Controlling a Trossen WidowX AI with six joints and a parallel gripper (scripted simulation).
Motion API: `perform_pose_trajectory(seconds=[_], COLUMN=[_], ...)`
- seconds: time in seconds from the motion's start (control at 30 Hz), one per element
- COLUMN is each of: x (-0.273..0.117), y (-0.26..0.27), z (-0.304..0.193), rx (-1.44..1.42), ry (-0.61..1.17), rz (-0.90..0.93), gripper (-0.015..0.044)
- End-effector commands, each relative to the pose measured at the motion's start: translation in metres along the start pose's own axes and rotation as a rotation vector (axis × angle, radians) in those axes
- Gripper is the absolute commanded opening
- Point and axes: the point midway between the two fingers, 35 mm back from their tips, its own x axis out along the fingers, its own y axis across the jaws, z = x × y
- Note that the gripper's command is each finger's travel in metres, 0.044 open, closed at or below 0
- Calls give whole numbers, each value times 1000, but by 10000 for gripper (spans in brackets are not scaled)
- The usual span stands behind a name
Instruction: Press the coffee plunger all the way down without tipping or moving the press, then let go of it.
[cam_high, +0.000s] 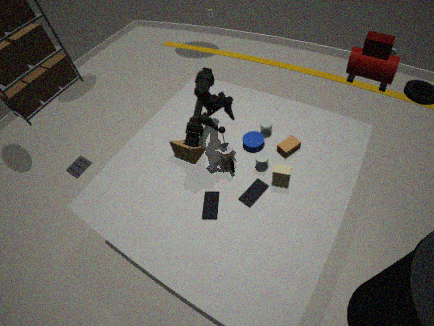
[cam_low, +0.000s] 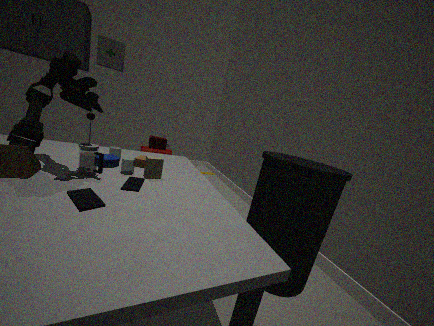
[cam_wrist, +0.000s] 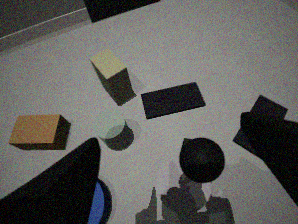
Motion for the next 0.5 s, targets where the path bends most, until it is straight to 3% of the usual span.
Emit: perform_pose_trajectory(seconds=[0.0,0.17,0.47], x=[-41,-65,-29], y=[-26,-40,-40], z=[2,10,-32], rx=[-166,-226,-172], ry=[-146,-314,-134], rz=[210,249,280], gripper=[440,440,440])
